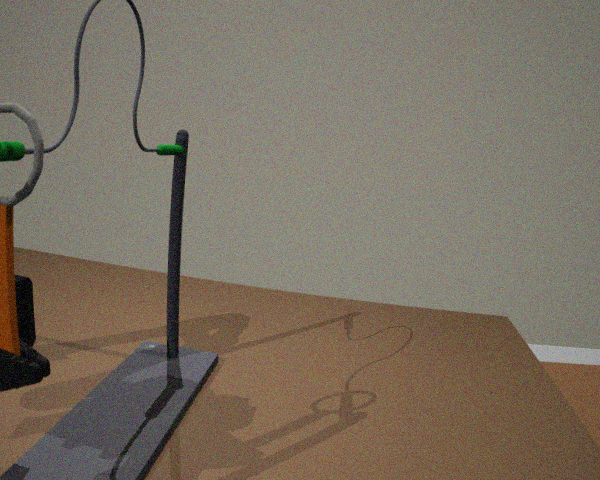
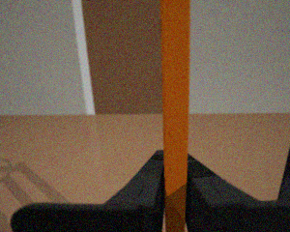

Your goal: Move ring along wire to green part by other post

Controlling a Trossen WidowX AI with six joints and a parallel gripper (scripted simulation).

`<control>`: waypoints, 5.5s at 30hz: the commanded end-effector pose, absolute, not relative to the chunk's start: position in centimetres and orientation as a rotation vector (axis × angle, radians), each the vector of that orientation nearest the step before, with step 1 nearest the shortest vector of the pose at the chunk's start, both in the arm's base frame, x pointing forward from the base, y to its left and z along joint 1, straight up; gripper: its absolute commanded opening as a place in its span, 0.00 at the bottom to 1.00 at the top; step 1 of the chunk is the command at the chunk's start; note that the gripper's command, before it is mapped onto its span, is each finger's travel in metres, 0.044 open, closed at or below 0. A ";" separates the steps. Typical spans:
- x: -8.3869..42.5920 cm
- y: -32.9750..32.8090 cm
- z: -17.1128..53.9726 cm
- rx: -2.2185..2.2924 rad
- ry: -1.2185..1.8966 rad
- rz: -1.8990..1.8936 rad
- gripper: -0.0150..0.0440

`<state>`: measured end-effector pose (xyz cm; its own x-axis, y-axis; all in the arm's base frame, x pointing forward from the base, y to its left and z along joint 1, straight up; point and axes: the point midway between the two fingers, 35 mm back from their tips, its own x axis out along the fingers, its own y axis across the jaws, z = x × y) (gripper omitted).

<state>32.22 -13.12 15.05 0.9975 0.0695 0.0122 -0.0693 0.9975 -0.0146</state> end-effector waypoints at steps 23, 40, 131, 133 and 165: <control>32.2 -11.8 15.2 -0.011 -0.014 0.067 0.00; 32.0 -9.8 15.2 0.011 -0.012 0.068 0.00; 24.1 6.0 31.0 1.402 0.484 0.428 0.00; 24.1 6.0 31.5 1.436 0.481 0.436 0.00; 24.1 5.5 36.1 1.565 0.482 0.458 0.00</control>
